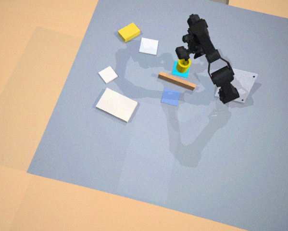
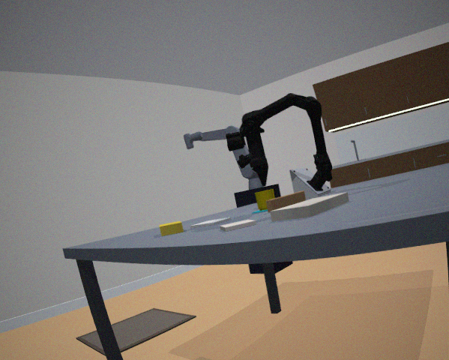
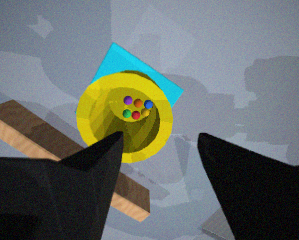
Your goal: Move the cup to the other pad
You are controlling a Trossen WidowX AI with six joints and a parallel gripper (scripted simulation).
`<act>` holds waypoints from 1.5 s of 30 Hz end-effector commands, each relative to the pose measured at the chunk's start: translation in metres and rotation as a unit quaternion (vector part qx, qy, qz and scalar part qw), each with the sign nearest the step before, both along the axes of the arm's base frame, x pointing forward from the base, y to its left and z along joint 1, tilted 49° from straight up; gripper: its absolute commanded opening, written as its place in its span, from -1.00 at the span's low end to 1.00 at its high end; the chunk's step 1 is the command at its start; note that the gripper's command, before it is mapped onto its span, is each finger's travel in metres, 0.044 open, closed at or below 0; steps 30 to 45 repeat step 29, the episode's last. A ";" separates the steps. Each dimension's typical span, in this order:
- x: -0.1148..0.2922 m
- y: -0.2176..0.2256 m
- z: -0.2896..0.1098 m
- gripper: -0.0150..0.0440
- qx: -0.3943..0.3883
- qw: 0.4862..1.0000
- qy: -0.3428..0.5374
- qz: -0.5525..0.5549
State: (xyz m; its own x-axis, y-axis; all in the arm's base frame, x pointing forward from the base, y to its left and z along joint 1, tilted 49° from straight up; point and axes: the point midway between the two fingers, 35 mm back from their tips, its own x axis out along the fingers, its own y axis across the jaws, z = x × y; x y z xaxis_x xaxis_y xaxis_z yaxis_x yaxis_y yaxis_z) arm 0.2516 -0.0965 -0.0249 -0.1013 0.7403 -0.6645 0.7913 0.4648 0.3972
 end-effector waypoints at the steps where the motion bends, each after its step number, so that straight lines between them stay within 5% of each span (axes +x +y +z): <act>1: 0.000 0.000 0.000 0.63 0.000 1.000 0.000 0.000; 6: 0.001 -0.004 0.003 1.00 0.000 1.000 0.000 0.001; 26: 0.010 -0.044 0.044 1.00 -0.005 1.000 -0.003 0.004; 45: 0.010 -0.041 0.043 1.00 -0.005 1.000 -0.004 -0.001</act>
